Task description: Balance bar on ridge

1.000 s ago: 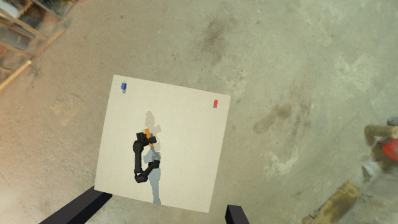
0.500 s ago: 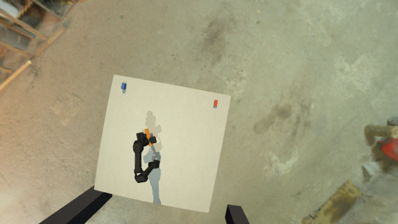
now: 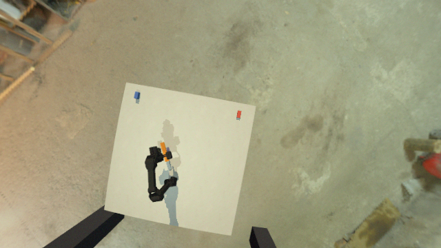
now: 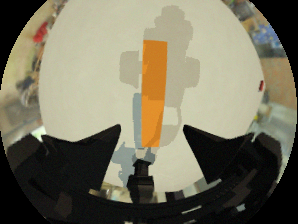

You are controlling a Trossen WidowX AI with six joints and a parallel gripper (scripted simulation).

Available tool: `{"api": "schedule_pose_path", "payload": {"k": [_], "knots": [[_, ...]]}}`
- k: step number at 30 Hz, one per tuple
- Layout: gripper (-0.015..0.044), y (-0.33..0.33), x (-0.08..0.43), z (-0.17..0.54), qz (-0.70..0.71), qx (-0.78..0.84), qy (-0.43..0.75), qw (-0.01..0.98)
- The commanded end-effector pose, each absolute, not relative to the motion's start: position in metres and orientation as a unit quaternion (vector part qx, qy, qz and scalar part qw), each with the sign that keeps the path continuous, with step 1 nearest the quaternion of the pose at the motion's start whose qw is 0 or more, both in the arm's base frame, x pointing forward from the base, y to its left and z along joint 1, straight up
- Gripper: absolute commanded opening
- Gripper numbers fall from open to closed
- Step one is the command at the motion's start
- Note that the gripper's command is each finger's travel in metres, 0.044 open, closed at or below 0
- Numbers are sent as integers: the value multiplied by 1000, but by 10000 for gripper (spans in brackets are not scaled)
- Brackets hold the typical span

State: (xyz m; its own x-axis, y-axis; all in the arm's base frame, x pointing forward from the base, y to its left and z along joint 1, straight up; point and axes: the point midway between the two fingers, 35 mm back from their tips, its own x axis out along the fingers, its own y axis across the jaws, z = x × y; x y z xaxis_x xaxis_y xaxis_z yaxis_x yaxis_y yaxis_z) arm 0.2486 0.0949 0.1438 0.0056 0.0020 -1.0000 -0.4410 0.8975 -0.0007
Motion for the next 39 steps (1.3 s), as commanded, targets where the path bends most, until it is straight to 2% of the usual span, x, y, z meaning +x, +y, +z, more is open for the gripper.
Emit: {"api": "schedule_pose_path", "payload": {"k": [1,5,39], "knots": [[440,95,250,185,161,-159,679,698],[440,94,245,212,161,-158,680,698],[440,94,245,212,161,-158,680,698]]}}
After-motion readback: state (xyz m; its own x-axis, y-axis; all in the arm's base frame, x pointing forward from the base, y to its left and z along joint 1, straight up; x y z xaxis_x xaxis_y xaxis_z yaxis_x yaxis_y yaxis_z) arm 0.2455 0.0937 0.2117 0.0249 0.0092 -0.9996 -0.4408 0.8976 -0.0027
